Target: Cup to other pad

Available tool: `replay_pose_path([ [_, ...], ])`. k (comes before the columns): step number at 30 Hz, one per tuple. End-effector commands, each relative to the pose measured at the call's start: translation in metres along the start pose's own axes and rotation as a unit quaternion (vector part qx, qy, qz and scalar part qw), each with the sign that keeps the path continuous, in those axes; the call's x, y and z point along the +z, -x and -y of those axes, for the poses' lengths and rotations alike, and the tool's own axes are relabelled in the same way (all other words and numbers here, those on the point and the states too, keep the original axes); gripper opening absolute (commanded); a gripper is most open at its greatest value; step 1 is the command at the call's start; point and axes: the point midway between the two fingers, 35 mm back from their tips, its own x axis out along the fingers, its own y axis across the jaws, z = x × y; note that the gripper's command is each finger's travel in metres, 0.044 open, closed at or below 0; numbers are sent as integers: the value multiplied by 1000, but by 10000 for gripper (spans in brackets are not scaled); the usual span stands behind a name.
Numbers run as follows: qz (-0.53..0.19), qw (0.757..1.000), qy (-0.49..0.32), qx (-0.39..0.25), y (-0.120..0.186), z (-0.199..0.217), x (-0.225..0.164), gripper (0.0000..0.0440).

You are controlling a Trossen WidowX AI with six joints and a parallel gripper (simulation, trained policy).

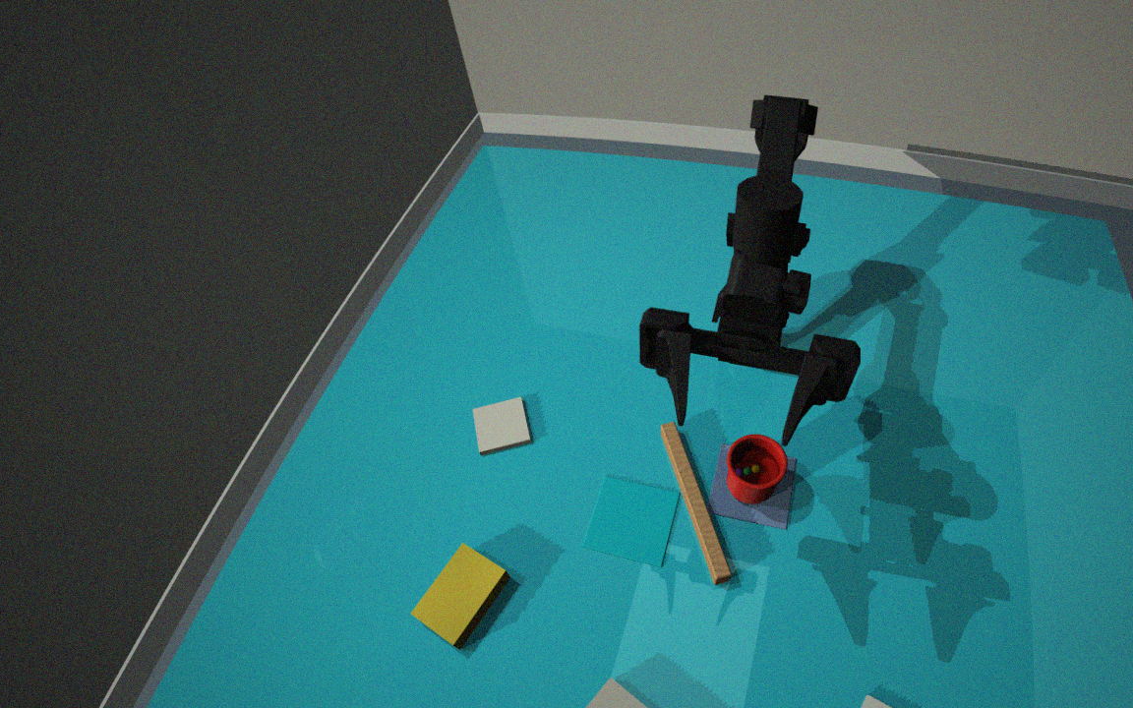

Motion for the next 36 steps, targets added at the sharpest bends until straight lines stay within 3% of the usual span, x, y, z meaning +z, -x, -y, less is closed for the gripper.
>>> replay_pose_path([
  [1,-1,1000,-1,-1,1,0,0,374],
  [12,-41,999,-26,-7,6,2,-6,94],
  [36,-175,973,-153,-7,7,-13,-14,110],
])
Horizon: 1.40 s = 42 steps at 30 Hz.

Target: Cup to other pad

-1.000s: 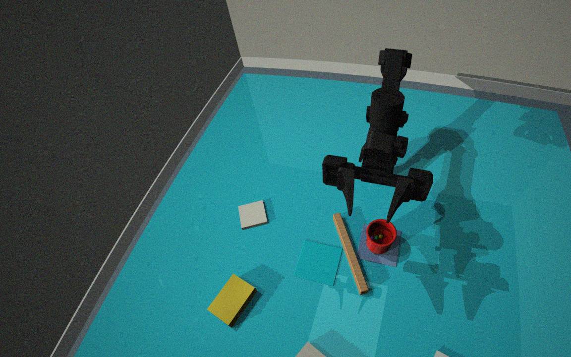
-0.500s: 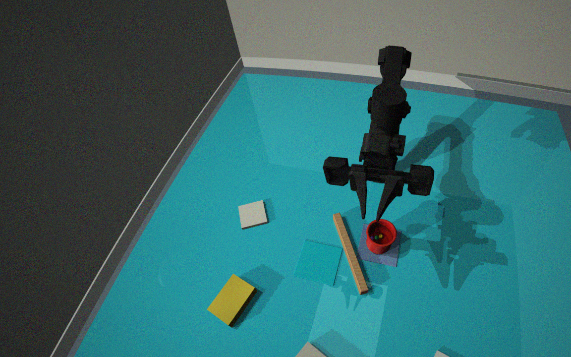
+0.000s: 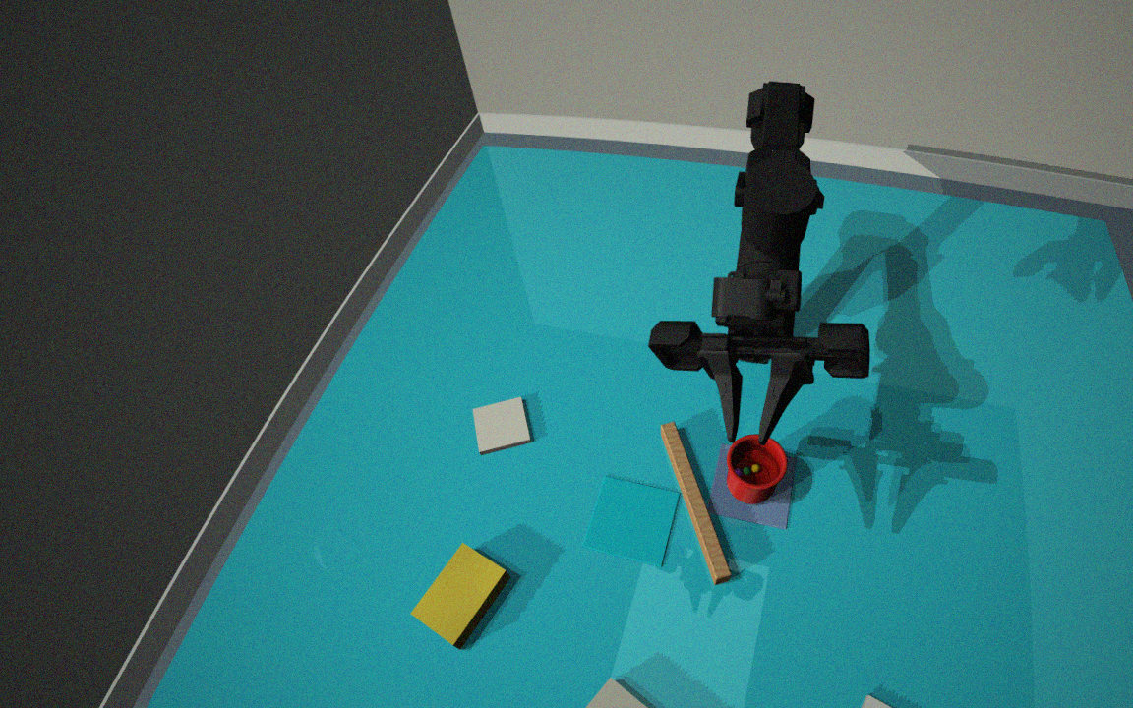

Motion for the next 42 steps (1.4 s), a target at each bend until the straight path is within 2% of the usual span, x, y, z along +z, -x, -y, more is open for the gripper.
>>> replay_pose_path([
  [1,-18,1000,-19,-1,0,-2,-2,111],
  [20,-144,979,-140,-31,-1,-14,-19,125],
  [42,-287,919,-244,-117,7,-18,-53,120],
])
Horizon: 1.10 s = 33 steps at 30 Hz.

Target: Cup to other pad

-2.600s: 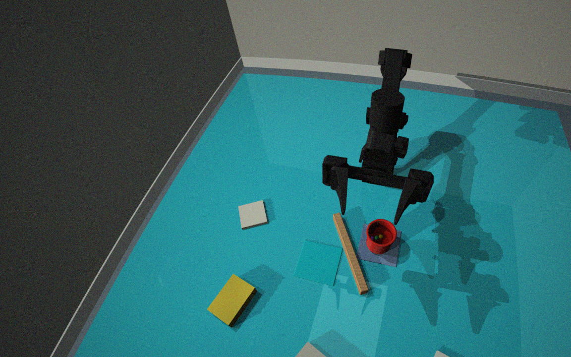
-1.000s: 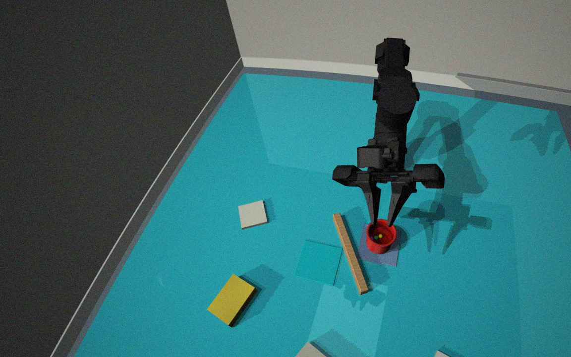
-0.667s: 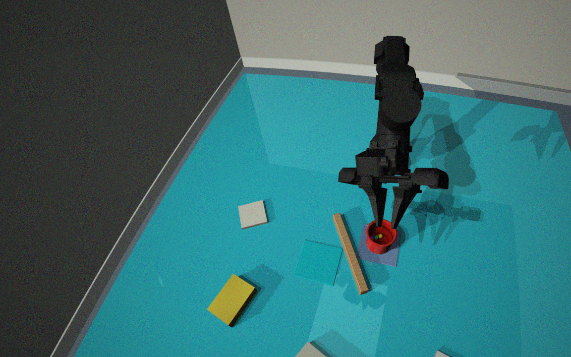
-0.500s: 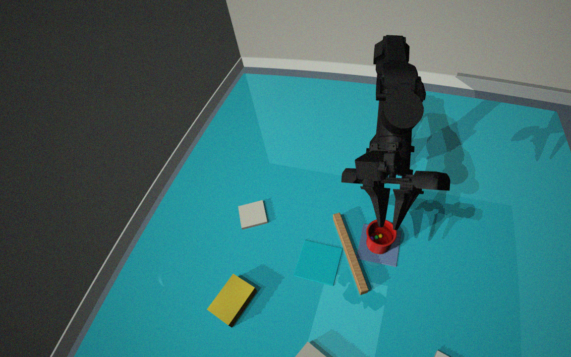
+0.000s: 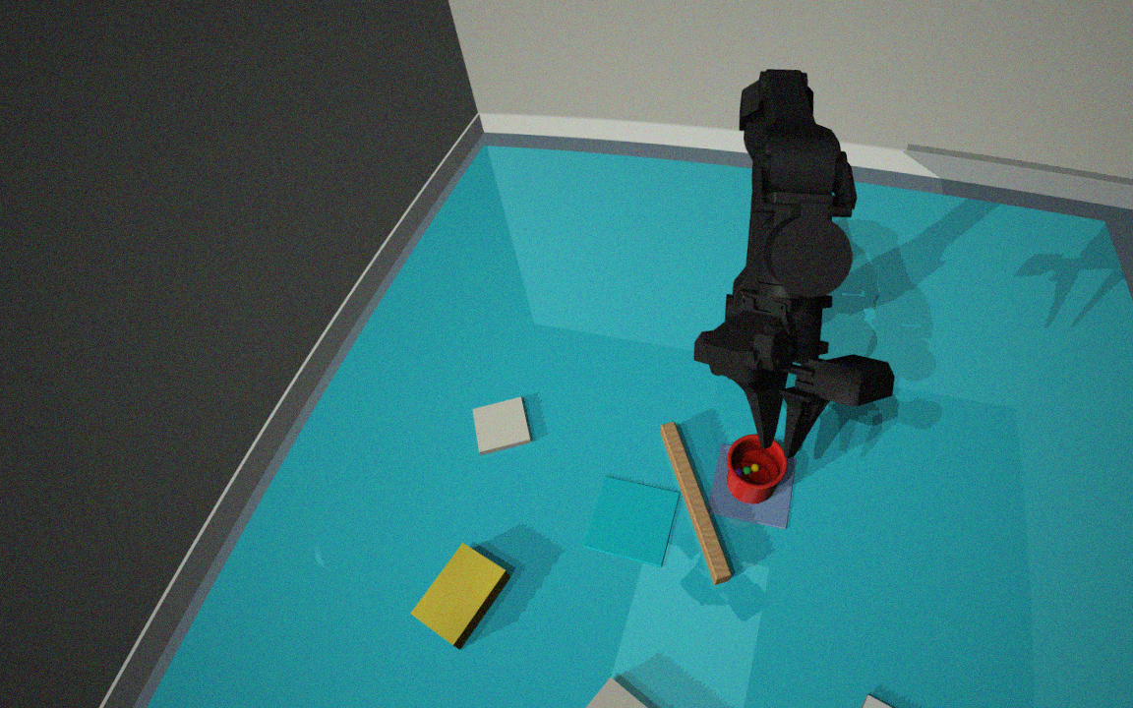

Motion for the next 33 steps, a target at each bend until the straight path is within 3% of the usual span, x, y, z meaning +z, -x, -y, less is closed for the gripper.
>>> replay_pose_path([
  [1,-18,1000,-13,-13,-1,2,-5,119],
  [16,-89,988,-55,-112,-11,28,-26,119],
  [33,-159,958,-77,-224,-24,67,-50,133],
])
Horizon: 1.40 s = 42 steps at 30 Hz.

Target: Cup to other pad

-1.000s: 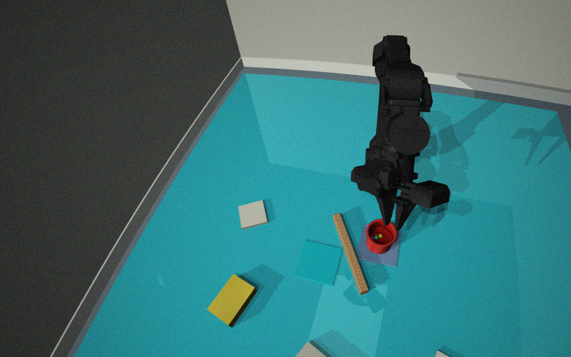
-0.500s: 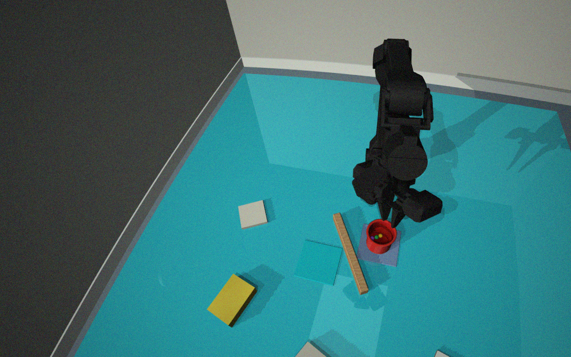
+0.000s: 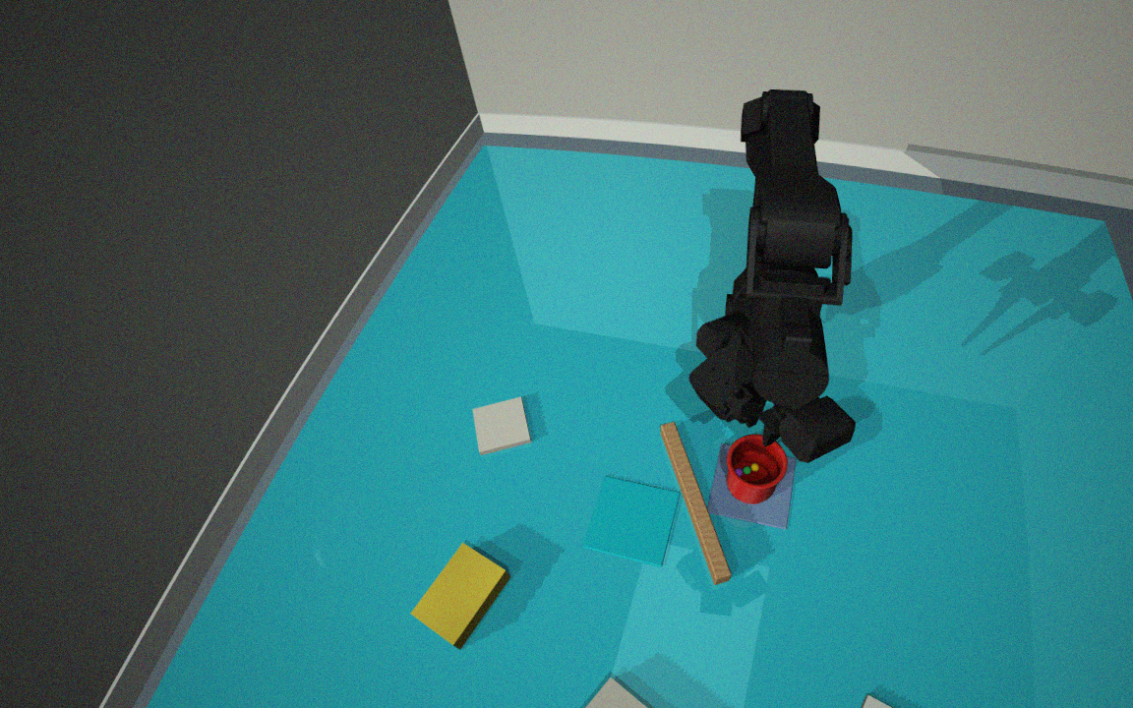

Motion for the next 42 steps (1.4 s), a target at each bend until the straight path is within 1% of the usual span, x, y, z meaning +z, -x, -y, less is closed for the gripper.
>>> replay_pose_path([
  [1,-10,1000,-8,-22,-6,6,-1,134],
  [9,-32,997,-22,-67,-22,18,-5,141],
  [21,-49,991,-39,-114,-50,31,-11,154],
  [31,-57,987,-44,-143,-76,40,-18,161],
  [42,-62,984,-35,-160,-108,48,-25,163],
])
